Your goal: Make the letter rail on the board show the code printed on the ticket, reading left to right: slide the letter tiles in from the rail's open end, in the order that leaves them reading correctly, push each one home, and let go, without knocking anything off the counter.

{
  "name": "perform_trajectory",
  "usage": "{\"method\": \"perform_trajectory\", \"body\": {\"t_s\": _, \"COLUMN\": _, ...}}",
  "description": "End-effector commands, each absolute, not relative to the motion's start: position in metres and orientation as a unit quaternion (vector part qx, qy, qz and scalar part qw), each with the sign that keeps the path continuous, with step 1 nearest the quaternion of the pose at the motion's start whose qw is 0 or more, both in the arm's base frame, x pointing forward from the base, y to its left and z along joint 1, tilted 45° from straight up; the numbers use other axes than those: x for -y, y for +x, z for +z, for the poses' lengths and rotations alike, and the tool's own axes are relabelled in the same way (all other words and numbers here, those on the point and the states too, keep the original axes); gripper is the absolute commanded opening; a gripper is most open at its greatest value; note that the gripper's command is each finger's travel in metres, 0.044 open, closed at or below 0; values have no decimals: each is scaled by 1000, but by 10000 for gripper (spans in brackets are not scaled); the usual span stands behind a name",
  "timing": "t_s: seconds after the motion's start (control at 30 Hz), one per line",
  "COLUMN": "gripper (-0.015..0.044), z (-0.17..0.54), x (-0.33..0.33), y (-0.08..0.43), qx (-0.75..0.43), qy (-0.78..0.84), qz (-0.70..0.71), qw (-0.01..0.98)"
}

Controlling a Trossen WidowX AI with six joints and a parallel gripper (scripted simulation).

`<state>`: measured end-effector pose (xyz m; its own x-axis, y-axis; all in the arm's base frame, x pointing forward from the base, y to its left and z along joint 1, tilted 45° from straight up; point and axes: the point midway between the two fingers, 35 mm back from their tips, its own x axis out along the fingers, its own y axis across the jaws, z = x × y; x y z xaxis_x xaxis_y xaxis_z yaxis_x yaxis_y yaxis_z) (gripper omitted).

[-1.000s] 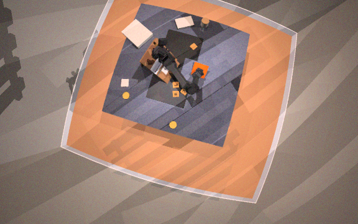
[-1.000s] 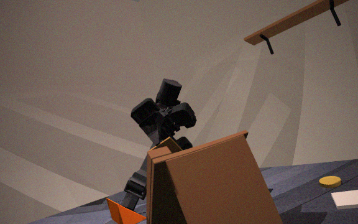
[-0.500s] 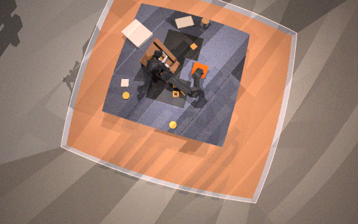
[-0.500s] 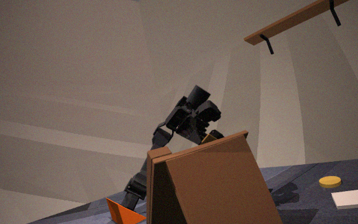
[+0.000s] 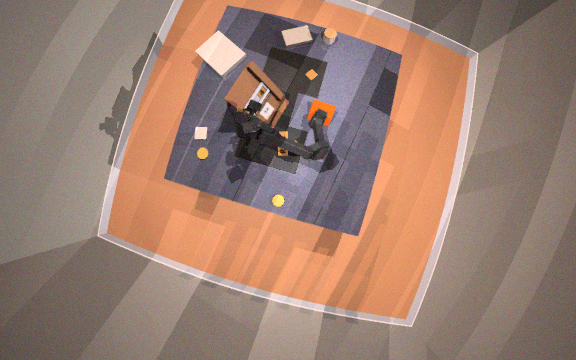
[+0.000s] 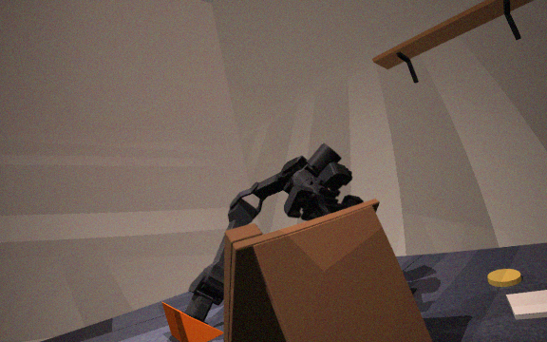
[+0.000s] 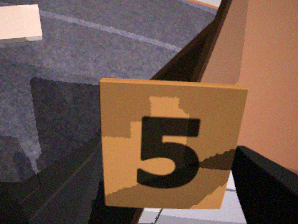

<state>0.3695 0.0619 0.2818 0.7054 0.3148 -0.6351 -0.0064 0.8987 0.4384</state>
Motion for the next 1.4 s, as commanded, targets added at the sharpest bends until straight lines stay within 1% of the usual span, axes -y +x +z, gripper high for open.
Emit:
{"method": "perform_trajectory", "body": {"t_s": 0.0, "gripper": 0, "z": 300, "x": -85, "y": 358, "qx": -370, "qy": 261, "qz": 97, "qw": 887}}
{"method": "perform_trajectory", "body": {"t_s": 0.27, "gripper": 0, "z": 322, "x": -124, "y": 332, "qx": -385, "qy": 358, "qz": 108, "qw": 843}}
{"method": "perform_trajectory", "body": {"t_s": 0.47, "gripper": 0, "z": 323, "x": -127, "y": 330, "qx": -387, "qy": 366, "qz": 109, "qw": 839}}
{"method": "perform_trajectory", "body": {"t_s": 0.77, "gripper": 0, "z": 297, "x": -150, "y": 362, "qx": -386, "qy": 367, "qz": 110, "qw": 839}}
{"method": "perform_trajectory", "body": {"t_s": 1.37, "gripper": 0, "z": 297, "x": -149, "y": 361, "qx": -386, "qy": 367, "qz": 110, "qw": 839}}
